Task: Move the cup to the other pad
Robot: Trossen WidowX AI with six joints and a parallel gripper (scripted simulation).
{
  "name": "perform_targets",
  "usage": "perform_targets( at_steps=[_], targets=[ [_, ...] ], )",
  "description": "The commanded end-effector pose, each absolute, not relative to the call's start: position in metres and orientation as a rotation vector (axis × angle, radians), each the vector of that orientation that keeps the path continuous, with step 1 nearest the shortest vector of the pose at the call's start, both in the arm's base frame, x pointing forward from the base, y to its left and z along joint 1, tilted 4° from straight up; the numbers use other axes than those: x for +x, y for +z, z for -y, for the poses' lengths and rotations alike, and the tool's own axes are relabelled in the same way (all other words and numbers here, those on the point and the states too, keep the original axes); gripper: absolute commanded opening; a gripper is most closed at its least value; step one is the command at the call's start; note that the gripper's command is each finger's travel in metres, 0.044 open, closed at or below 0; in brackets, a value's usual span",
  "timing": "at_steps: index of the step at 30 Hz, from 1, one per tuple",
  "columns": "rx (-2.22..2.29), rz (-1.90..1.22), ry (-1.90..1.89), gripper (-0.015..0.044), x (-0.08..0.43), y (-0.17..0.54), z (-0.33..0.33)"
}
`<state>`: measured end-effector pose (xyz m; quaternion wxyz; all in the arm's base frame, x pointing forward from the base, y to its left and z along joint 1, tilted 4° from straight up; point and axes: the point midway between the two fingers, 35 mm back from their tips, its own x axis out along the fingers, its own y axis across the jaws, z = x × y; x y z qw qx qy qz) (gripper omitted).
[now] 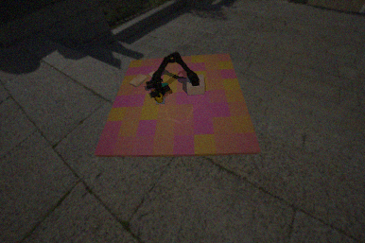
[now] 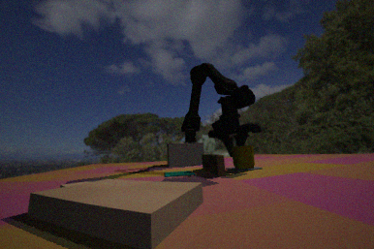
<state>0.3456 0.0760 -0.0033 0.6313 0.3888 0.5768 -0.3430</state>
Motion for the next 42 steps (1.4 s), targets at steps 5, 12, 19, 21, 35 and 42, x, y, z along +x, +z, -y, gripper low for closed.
perform_targets(
  at_steps=[5, 12, 19, 21, 35, 42],
  targets=[
    [0.890, -1.319, -0.785, 0.0087, 0.346, -0.003, -0.076],
    [0.890, -1.319, -0.785, 0.0040, 0.346, -0.003, -0.076],
    [0.891, -1.320, -0.785, 0.0000, 0.346, 0.002, -0.076],
    [0.891, -1.320, -0.785, 0.0000, 0.346, 0.009, -0.076],
    [0.892, -1.322, -0.788, 0.0000, 0.334, 0.069, -0.074],
    [0.886, -1.328, -0.792, 0.0000, 0.330, 0.069, -0.072]
  ],
)
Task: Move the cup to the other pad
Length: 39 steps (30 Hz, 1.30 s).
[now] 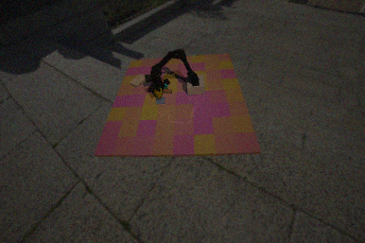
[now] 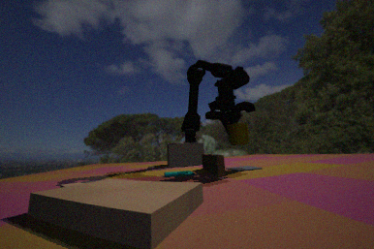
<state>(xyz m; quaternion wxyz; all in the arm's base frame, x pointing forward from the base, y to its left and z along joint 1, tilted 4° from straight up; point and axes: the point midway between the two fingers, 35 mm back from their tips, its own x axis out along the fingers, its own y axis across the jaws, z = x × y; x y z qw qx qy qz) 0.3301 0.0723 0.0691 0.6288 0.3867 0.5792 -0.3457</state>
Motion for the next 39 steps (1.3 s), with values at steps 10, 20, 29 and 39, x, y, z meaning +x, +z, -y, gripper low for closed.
perform_targets(
  at_steps=[10, 20, 29, 39],
  targets=[
    [0.886, -1.328, -0.792, 0.0000, 0.330, 0.069, -0.072],
    [0.887, -1.326, -0.792, 0.0000, 0.330, 0.069, -0.065],
    [0.888, -1.323, -0.792, 0.0000, 0.329, 0.069, -0.043],
    [0.887, -1.321, -0.793, 0.0000, 0.329, 0.069, -0.019]
  ],
)
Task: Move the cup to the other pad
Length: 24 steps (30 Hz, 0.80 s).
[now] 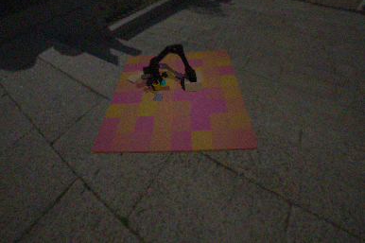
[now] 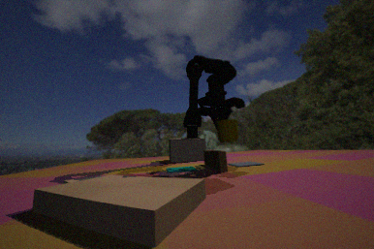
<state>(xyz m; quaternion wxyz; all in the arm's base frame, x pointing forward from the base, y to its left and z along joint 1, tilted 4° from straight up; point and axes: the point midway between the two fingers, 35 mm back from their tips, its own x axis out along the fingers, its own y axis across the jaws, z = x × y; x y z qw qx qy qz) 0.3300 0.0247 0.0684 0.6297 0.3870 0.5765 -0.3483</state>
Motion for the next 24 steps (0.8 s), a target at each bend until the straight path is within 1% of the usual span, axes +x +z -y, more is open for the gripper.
perform_targets(
  at_steps=[1, 24],
  targets=[
    [0.887, -1.321, -0.793, 0.0000, 0.328, 0.069, -0.017],
    [0.883, -1.318, -0.796, 0.0000, 0.325, 0.069, 0.034]
  ],
)
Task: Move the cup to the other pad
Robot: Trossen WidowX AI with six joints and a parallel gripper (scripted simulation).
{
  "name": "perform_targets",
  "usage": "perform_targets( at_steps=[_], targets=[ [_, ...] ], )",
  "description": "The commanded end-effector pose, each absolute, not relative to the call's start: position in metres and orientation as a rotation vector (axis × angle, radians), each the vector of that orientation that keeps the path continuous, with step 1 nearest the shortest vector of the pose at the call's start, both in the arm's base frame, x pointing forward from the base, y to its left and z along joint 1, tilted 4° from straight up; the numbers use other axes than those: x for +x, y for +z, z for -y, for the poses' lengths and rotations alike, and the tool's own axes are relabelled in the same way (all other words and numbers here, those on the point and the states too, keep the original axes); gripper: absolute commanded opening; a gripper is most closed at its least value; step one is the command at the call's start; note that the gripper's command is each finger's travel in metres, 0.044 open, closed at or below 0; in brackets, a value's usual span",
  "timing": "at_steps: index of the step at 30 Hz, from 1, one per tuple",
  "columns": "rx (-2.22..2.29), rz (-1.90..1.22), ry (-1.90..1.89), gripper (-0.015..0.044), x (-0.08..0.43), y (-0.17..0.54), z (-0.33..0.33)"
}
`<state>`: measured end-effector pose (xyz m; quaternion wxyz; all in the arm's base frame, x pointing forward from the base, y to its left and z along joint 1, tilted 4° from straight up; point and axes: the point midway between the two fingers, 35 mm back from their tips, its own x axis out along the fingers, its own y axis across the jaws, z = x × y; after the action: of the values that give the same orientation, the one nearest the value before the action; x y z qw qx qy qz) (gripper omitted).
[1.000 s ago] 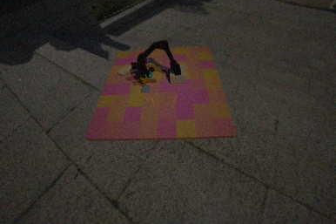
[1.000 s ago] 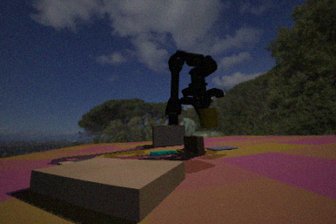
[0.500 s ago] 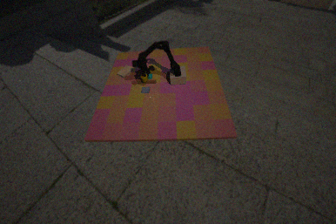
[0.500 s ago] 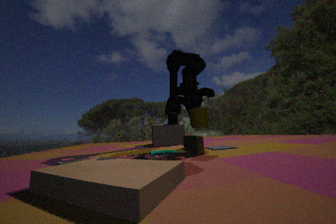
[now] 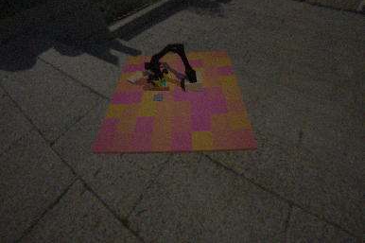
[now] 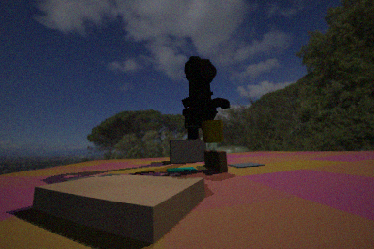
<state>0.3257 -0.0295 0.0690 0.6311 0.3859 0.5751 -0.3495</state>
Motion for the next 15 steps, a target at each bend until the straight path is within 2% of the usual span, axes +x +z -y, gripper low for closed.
perform_targets(
  at_steps=[1, 15],
  targets=[
    [0.883, -1.318, -0.796, 0.0000, 0.325, 0.069, 0.037],
    [0.881, -1.316, -0.798, 0.0000, 0.322, 0.069, 0.068]
  ],
)
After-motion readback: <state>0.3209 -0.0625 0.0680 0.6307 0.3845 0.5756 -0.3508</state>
